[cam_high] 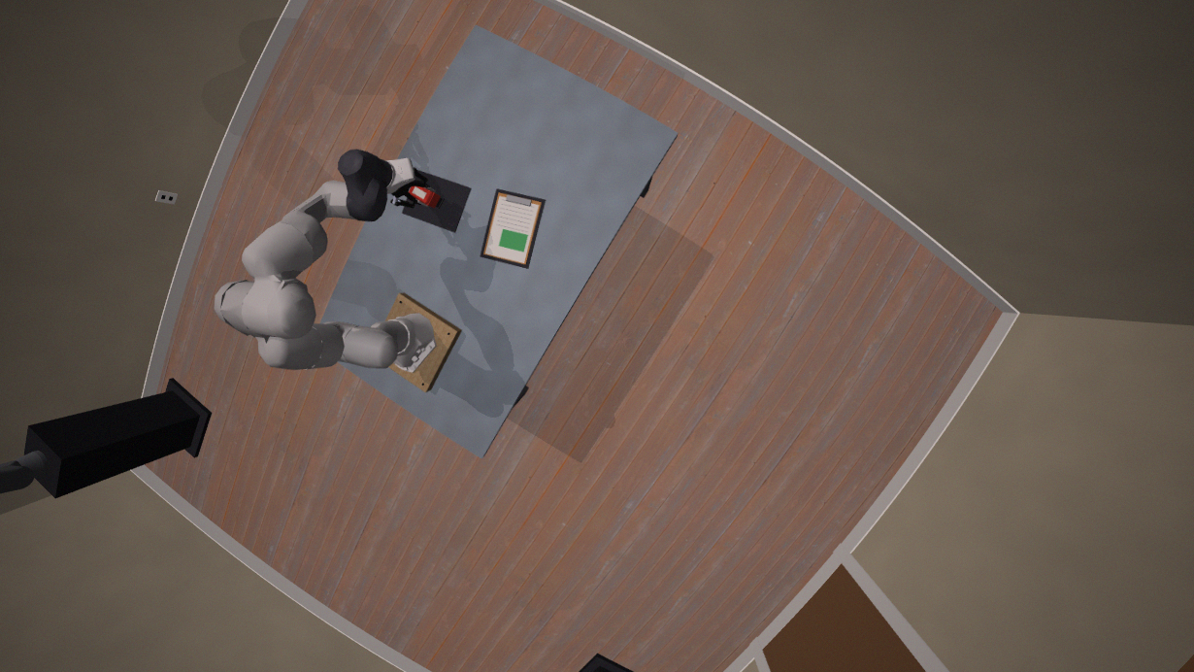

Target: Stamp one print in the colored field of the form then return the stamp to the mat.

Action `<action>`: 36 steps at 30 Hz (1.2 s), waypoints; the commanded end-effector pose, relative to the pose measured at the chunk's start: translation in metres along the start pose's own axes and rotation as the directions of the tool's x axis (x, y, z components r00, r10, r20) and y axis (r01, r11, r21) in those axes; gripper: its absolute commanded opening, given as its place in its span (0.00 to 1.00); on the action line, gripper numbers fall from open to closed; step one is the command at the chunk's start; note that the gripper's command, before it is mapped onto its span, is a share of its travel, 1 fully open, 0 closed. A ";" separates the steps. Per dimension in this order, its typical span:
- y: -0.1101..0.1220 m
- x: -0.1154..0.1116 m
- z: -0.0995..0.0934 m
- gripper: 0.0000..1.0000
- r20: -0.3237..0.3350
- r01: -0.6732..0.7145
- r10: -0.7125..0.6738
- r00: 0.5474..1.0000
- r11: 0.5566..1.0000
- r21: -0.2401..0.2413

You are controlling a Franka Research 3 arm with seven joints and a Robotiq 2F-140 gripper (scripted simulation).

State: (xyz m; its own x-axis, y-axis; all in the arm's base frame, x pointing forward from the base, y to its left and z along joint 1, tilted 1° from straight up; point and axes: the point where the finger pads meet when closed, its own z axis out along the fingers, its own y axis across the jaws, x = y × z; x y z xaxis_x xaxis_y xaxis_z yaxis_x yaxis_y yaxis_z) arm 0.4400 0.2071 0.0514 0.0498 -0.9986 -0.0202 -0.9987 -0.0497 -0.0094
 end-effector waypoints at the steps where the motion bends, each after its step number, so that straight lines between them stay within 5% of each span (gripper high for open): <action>1: 0.001 0.001 -0.016 0.18 -0.004 -0.002 0.002 1.000 1.000 -0.006; 15: -0.002 0.008 -0.021 0.18 -0.003 0.005 -0.005 1.000 1.000 -0.006; 18: -0.024 0.077 -0.021 0.18 -0.003 0.068 -0.068 0.998 0.998 -0.007; 23: -0.022 0.173 -0.021 0.18 -0.001 0.239 -0.239 0.971 0.971 -0.007; 25: -0.022 0.173 -0.021 0.18 -0.001 0.239 -0.239 0.971 0.971 -0.007; 26: -0.020 0.225 -0.021 0.18 -0.004 0.247 -0.247 0.969 0.969 -0.007; 32: -0.016 0.335 -0.025 0.18 -0.010 0.250 -0.250 0.968 0.968 -0.008; 36: -0.016 0.335 -0.025 0.18 -0.012 0.247 -0.247 0.969 0.969 -0.007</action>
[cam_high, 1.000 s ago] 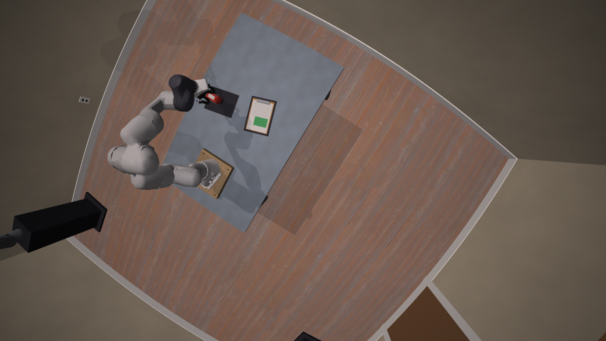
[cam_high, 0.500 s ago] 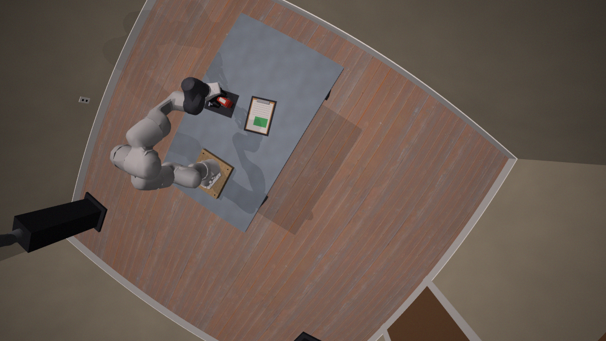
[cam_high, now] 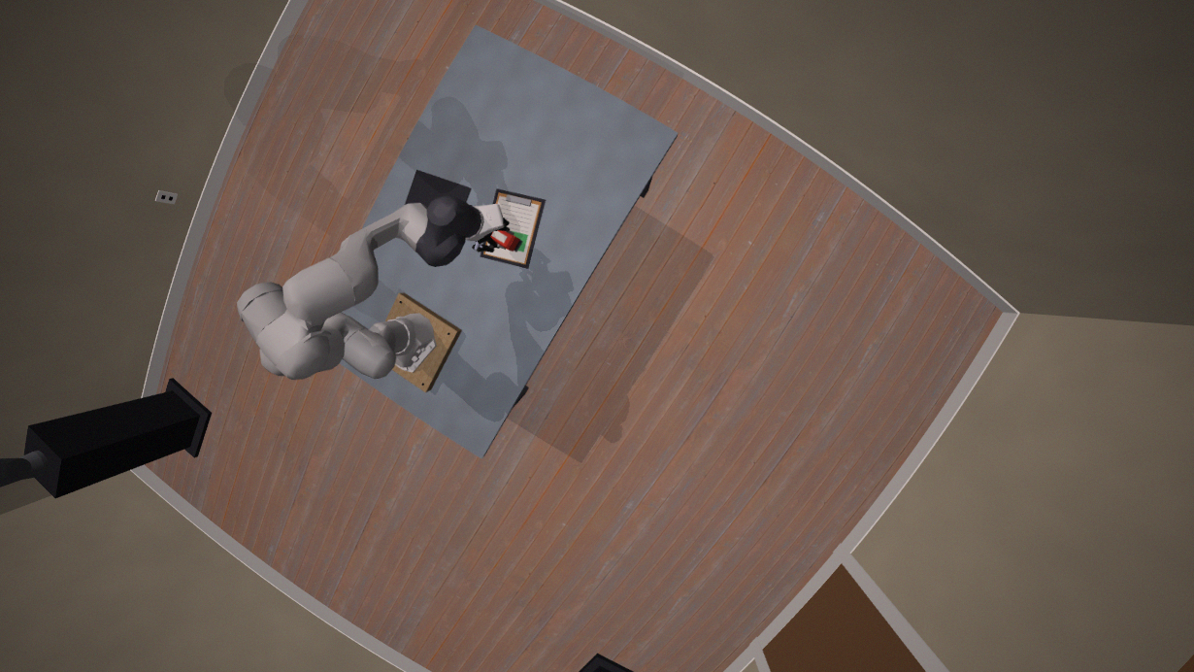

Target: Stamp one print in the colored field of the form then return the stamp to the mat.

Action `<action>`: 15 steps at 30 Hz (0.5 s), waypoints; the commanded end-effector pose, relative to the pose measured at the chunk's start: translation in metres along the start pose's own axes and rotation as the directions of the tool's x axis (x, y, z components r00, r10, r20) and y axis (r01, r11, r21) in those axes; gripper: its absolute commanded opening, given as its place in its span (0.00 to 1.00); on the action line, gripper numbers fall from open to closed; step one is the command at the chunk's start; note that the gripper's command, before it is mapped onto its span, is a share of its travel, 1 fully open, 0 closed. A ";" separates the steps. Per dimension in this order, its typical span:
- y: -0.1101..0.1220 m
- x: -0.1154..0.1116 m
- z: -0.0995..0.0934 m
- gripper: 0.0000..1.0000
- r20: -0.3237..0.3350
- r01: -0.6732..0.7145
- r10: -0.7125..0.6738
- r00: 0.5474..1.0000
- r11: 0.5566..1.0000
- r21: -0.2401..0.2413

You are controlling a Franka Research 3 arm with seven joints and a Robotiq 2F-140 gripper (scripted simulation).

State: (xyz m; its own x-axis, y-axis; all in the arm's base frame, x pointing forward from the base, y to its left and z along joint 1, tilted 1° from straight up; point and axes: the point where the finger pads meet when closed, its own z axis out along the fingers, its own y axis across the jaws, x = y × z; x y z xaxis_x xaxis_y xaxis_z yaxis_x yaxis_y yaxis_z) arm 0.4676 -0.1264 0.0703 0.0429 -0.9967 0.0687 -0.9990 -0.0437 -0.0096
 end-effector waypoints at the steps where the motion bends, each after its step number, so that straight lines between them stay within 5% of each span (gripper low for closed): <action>1: -0.005 0.001 0.001 0.18 0.078 0.264 -0.264 0.961 0.964 0.016; 15: -0.011 0.004 0.002 0.18 0.084 0.284 -0.285 0.955 0.959 0.018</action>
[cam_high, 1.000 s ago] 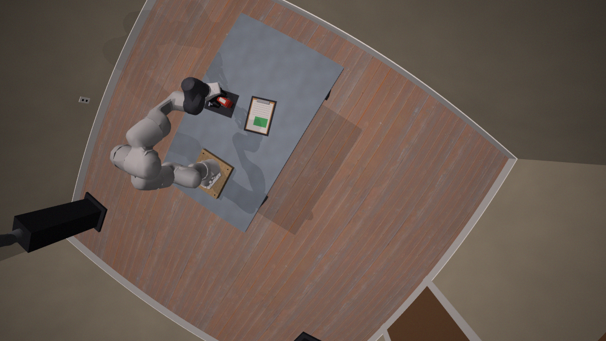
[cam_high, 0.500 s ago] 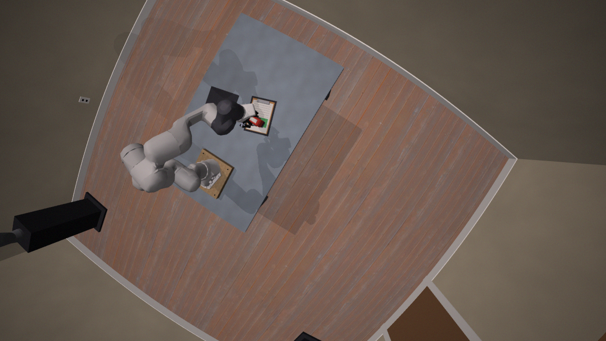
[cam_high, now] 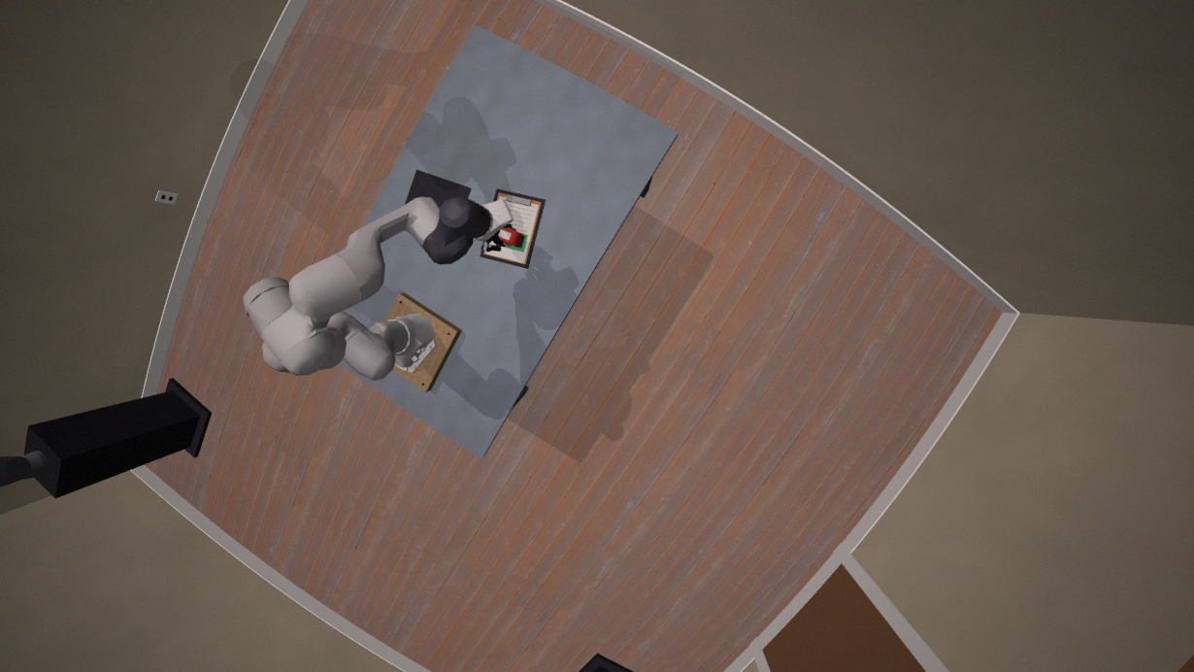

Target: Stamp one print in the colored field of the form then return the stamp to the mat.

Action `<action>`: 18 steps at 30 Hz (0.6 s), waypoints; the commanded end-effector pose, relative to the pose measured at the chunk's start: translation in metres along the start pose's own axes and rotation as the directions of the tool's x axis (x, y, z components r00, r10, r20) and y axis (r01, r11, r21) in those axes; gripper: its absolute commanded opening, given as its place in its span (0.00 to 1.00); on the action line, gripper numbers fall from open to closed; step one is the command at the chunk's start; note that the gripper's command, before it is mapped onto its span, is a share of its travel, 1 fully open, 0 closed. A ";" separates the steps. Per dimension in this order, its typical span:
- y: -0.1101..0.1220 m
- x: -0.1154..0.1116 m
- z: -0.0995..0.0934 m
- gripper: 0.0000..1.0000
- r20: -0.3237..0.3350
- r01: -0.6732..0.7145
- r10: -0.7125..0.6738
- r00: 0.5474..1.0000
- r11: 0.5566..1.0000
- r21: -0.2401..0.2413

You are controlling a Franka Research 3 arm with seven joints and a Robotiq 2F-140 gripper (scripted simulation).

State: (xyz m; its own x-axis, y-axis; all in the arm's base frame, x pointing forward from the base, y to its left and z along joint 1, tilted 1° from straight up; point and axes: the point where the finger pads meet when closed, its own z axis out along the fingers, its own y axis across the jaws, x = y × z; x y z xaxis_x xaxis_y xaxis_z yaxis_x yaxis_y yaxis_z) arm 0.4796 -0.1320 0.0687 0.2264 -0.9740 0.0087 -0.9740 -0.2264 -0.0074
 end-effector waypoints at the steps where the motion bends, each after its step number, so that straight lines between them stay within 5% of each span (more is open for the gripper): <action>1: 0.000 -0.002 0.001 0.18 0.024 0.104 -0.104 0.994 0.995 0.001; 18: 0.005 -0.009 0.001 0.18 0.024 0.104 -0.104 0.994 0.995 0.001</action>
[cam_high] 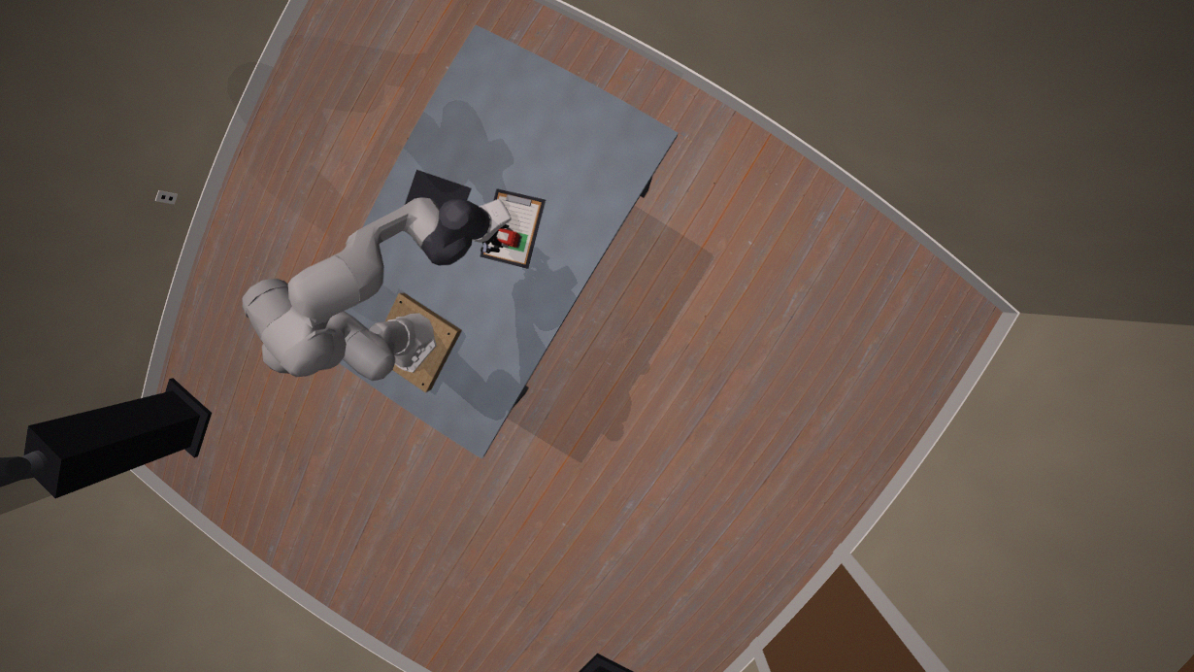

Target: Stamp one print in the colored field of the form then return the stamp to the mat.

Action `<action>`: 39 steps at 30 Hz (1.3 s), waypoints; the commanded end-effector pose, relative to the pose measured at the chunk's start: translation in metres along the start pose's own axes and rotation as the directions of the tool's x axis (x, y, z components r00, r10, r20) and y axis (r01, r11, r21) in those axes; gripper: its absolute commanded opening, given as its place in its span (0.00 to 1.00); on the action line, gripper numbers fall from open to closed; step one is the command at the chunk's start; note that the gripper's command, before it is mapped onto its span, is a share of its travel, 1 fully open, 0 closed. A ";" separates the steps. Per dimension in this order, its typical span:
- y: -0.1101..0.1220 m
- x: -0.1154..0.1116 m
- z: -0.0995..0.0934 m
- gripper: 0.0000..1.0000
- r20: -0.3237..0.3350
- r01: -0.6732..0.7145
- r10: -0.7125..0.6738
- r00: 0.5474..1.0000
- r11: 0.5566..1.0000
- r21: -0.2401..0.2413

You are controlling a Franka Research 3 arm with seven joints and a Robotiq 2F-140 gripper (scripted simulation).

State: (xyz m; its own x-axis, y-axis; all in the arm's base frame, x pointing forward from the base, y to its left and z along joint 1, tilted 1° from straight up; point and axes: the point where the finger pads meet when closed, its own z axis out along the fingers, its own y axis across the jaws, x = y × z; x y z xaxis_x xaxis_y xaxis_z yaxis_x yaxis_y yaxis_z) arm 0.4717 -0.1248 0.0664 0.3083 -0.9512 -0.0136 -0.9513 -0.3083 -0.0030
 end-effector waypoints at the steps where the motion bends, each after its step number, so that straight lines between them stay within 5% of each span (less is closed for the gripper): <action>1: -0.001 -0.001 -0.002 0.18 0.002 0.019 -0.019 1.000 1.000 0.005; 24: -0.002 0.001 -0.002 0.18 0.002 0.019 -0.019 1.000 1.000 0.005; 39: -0.003 0.002 0.027 0.18 0.002 0.019 -0.019 1.000 1.000 0.005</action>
State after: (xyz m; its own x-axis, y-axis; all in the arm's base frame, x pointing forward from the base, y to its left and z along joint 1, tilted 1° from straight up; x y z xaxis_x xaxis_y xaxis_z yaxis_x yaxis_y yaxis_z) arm 0.4708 -0.1255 0.0434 0.3179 -0.9479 -0.0201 -0.9481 -0.3181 0.0048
